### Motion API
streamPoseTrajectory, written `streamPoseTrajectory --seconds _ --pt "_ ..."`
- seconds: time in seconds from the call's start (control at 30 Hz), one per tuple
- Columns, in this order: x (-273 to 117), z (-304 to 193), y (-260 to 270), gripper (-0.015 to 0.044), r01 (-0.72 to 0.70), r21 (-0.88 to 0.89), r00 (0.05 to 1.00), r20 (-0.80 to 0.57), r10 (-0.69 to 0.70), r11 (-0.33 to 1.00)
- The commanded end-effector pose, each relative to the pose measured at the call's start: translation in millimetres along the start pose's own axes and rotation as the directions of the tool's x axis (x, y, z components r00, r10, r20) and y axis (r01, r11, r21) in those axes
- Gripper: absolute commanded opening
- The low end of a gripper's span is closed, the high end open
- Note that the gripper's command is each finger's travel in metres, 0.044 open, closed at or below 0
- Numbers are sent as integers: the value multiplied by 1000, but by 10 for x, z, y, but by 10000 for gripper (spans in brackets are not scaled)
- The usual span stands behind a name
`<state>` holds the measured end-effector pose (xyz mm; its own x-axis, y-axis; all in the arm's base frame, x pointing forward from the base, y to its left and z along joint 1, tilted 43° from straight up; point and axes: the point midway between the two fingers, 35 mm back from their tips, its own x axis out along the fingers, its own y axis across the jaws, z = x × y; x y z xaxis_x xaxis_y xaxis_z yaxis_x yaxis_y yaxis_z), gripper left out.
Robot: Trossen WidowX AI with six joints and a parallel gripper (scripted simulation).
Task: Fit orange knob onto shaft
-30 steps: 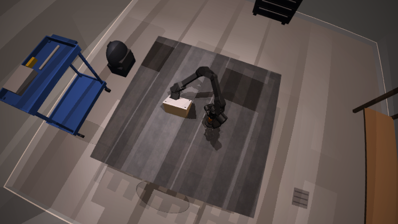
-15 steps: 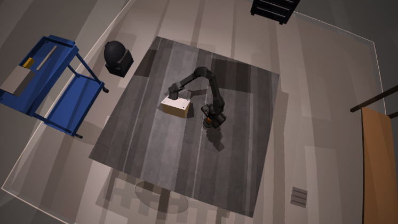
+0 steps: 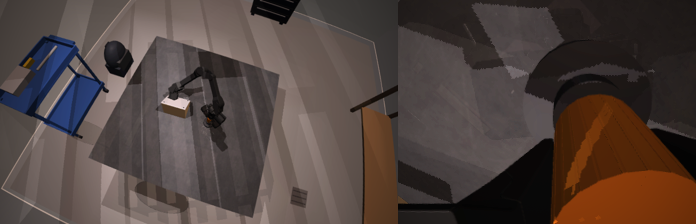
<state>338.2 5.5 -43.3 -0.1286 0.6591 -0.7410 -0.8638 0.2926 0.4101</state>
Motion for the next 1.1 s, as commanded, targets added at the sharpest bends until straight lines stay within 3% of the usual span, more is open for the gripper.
streamPoseTrajectory --seconds 0.0,0.57,0.8,1.07 --pt "6 10 3 0 0 -5 1000 0 0 1000" --pt "-38 8 -8 0 0 -5 1000 -1 0 1000" --pt "-32 -7 -10 0 0 -203 1000 -1 0 979" --pt "-9 -7 0 0 0 -213 1000 -1 0 977"
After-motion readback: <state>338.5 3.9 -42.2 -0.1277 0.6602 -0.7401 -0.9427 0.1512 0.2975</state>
